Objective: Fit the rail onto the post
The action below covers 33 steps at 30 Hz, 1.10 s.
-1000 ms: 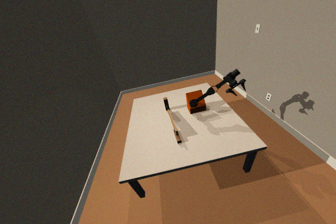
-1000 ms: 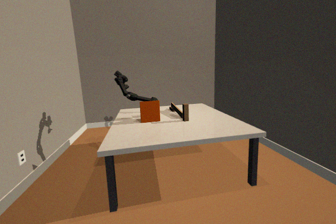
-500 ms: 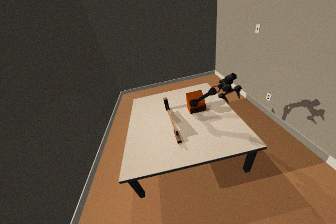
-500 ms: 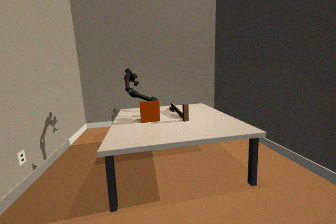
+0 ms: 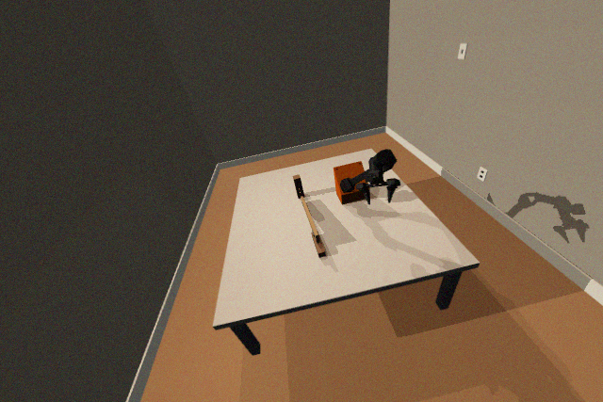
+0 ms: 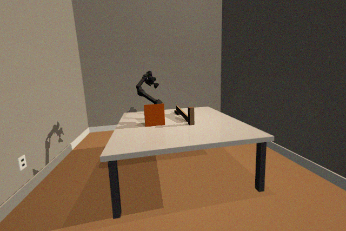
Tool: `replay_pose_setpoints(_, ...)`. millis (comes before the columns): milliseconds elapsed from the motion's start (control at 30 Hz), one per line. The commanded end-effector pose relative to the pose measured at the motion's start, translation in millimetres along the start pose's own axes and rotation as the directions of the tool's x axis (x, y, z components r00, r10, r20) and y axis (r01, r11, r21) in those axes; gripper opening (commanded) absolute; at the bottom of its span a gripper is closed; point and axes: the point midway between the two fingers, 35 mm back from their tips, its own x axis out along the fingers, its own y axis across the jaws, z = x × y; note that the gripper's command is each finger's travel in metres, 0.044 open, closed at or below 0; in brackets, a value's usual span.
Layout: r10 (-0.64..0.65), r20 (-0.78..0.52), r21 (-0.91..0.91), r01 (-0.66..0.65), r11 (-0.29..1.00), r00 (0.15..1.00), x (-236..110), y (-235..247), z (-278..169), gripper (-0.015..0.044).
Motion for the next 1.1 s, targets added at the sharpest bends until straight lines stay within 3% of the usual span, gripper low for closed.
replay_pose_setpoints(0,-0.068,0.001,-0.043,0.068,0.997,0.998,15.3,-36.3,19.8,0.044)
replay_pose_setpoints(300,-0.242,-0.031,-0.148,0.235,0.961,0.97,45.4,-138.3,56.1,0.044)
replay_pose_setpoints(433,-0.328,-0.014,-0.072,0.326,0.943,0.945,47.5,-172.7,69.4,0.044)
replay_pose_setpoints(633,-0.404,-0.066,-0.181,0.387,0.904,0.912,52.3,-232.7,75.8,0.044)
replay_pose_setpoints(1067,-0.549,-0.331,-0.387,0.42,0.821,0.768,21.0,-434.0,27.7,0.044)
